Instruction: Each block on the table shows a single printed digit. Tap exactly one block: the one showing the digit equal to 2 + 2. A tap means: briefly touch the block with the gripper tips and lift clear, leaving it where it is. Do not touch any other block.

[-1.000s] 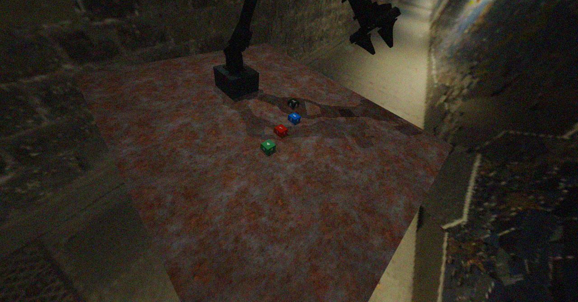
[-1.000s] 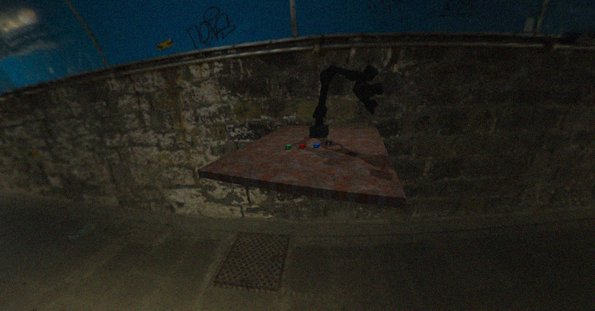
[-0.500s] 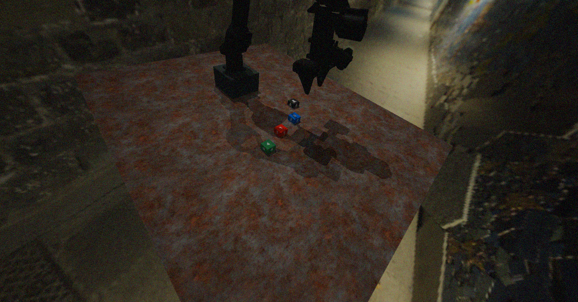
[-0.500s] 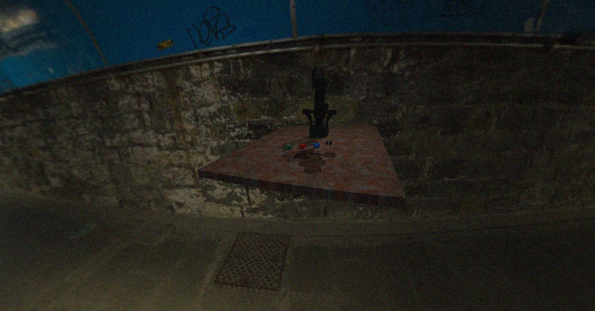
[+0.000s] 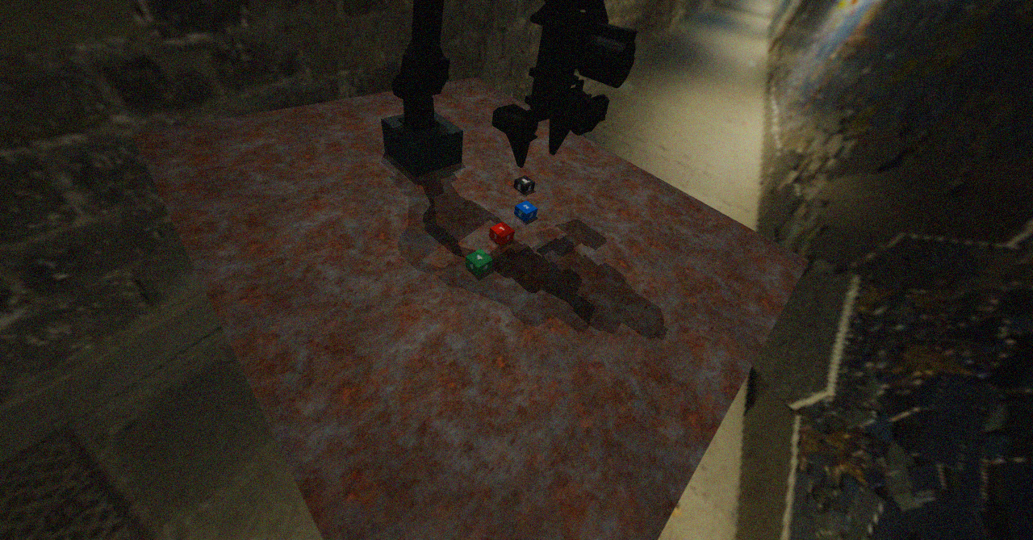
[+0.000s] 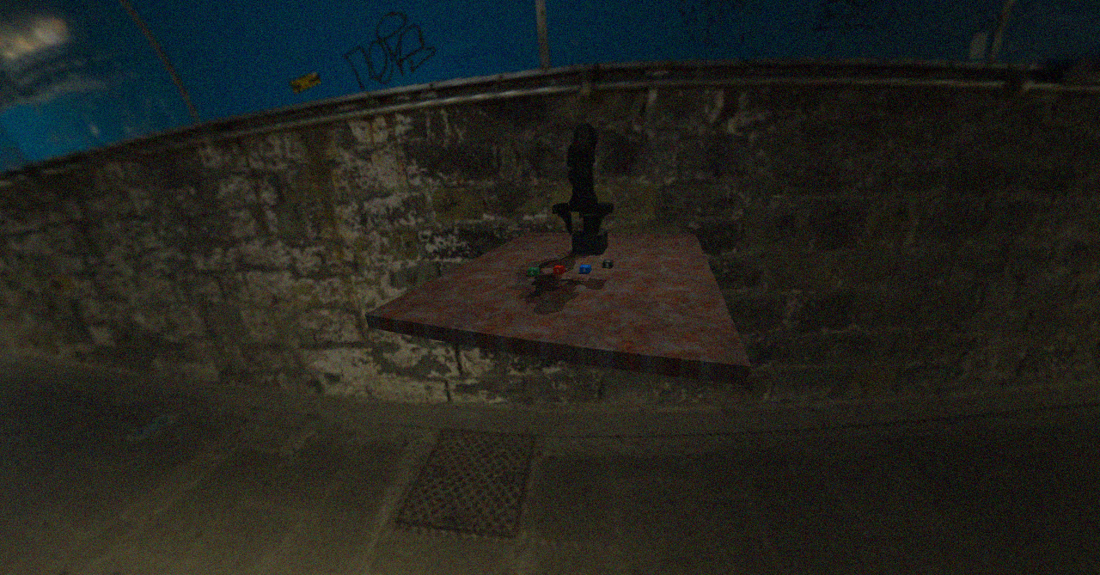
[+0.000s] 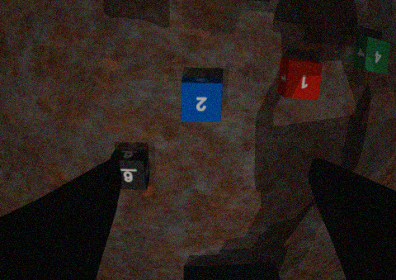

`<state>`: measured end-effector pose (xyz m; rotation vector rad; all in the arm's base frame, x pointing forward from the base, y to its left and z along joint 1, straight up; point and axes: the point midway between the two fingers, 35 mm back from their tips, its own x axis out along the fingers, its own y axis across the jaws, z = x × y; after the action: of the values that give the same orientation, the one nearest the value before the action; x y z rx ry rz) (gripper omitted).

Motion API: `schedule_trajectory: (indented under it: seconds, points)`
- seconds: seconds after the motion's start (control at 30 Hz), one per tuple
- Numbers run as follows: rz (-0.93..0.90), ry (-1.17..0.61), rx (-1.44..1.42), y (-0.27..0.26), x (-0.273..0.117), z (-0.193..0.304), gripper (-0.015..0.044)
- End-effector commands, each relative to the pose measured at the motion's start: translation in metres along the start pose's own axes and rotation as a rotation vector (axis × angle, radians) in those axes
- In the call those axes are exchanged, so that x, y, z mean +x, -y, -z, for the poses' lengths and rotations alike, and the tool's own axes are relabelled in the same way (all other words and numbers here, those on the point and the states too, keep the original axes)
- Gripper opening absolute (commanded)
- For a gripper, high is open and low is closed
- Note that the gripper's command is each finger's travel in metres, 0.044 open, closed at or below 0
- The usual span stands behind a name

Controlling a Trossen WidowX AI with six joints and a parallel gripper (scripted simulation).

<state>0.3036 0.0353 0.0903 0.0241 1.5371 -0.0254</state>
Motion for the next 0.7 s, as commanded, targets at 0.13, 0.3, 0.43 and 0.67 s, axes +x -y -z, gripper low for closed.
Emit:
schedule_trajectory:
  seconds: [0.13, 0.3, 0.43, 0.67]
  points:
    - [-0.004, -0.007, 0.007, 0.000, 0.001, 0.002, 0.0400]
    - [-0.004, -0.007, 0.007, 0.000, 0.001, 0.002, 0.0400]
    - [-0.006, -0.008, 0.007, -0.019, 0.000, 0.013, 0.0400]
    - [-0.011, -0.012, 0.007, -0.078, 0.000, 0.065, 0.0400]
